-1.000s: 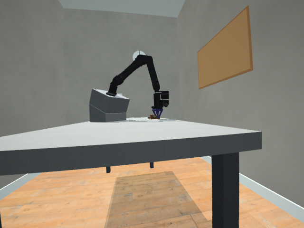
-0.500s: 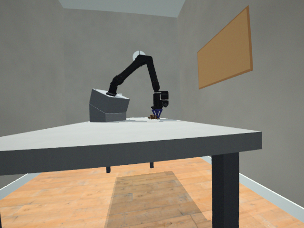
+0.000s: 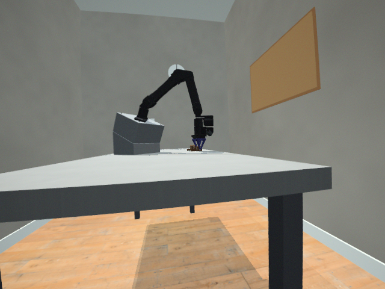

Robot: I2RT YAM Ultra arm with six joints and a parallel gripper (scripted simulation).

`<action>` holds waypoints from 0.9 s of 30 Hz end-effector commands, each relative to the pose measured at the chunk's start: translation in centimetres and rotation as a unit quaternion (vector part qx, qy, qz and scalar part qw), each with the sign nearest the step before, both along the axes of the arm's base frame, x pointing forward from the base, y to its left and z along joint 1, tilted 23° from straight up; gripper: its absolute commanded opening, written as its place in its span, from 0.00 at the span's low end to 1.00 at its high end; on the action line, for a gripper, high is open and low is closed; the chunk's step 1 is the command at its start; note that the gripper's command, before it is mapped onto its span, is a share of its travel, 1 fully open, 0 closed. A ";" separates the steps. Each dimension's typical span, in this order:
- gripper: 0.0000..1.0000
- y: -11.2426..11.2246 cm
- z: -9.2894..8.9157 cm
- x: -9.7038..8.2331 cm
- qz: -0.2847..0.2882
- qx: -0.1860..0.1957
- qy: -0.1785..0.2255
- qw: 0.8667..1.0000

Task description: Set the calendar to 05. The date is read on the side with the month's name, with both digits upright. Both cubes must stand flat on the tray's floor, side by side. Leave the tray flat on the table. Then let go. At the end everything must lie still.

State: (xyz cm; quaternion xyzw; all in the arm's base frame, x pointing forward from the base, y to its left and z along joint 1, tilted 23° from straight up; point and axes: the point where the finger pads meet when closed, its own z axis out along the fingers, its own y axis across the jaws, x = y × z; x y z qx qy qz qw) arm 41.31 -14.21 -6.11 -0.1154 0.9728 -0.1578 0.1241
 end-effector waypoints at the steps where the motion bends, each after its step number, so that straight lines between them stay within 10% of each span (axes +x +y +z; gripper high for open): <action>1: 0.27 0.2 0.6 0.5 0.003 0.001 -0.010 1.000; 27: 0.27 0.1 0.4 0.5 0.003 0.001 -0.010 1.000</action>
